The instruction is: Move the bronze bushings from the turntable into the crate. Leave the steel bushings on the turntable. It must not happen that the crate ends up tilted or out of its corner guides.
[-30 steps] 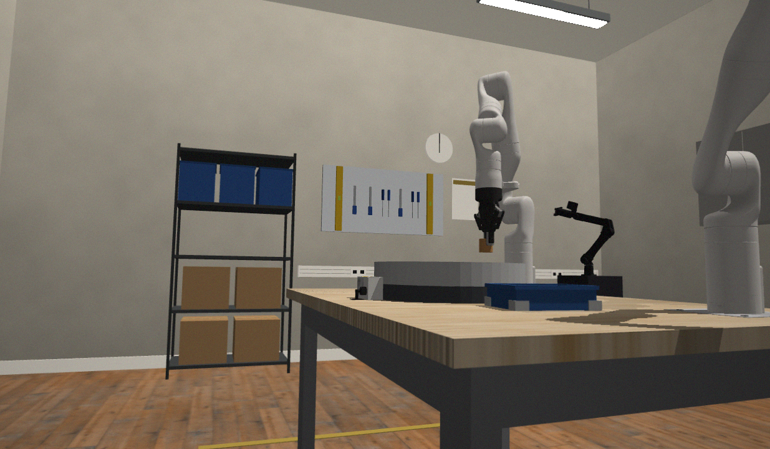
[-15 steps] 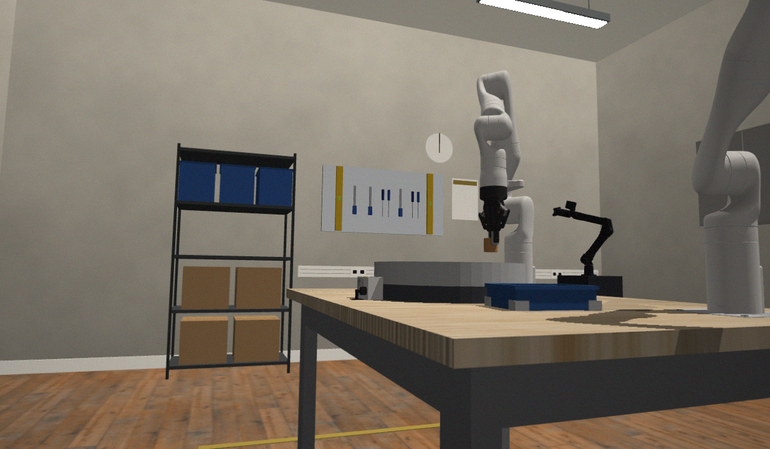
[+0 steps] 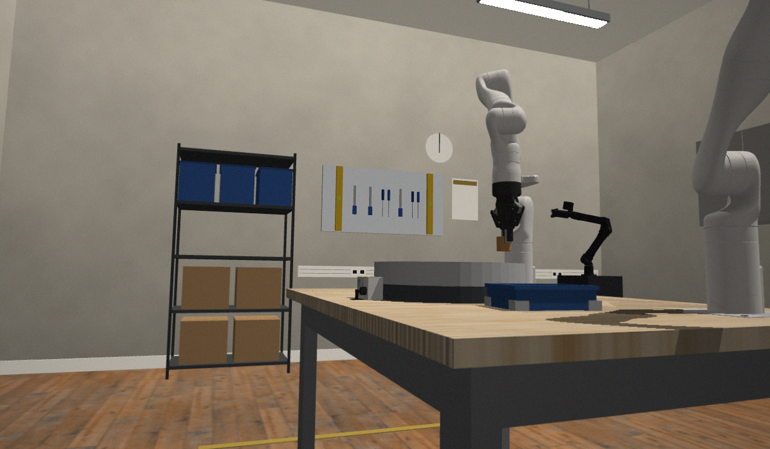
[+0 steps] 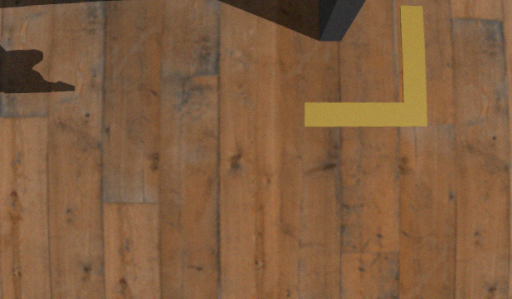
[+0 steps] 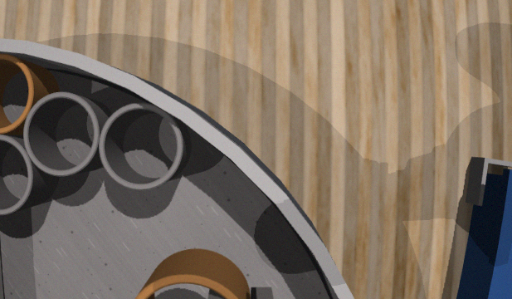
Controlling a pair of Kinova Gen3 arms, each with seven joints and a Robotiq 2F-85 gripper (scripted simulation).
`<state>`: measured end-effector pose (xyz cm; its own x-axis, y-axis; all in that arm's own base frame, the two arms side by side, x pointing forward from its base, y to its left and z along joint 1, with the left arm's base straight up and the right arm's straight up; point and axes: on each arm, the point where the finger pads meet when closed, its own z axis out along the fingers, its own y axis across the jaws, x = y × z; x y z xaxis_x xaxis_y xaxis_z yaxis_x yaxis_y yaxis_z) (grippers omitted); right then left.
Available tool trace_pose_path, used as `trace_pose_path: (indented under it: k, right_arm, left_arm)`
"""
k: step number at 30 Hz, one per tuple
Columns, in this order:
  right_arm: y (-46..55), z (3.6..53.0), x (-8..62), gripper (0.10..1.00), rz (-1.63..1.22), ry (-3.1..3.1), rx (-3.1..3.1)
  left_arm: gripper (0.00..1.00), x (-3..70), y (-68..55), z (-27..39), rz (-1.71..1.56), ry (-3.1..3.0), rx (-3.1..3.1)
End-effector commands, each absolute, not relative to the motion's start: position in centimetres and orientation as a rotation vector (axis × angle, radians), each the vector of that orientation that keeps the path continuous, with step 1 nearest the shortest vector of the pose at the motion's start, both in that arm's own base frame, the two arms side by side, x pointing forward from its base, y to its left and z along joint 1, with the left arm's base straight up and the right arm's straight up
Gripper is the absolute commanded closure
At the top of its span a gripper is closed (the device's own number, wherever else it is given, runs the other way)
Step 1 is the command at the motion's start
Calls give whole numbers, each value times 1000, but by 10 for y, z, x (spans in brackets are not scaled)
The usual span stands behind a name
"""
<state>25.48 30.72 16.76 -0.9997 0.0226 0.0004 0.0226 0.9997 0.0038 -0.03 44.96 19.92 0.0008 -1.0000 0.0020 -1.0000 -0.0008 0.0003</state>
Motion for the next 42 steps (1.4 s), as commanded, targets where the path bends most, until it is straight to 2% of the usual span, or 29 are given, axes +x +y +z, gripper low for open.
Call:
trace_pose_path:
  k: [1, 20, 42]
  right_arm:
    - [338, 168, 258, 1000, -2, -3143, -37]
    - [449, 168, 265, 1000, -3, -3143, -37]
    - [522, 169, 269, 1000, -3, -3143, -37]
  left_arm:
    - [1, 0, 450, 200, 0, -2221, 2222]
    - [1, 0, 450, 200, 0, -2221, 2222]
    - [1, 0, 450, 200, 0, -2221, 2222]
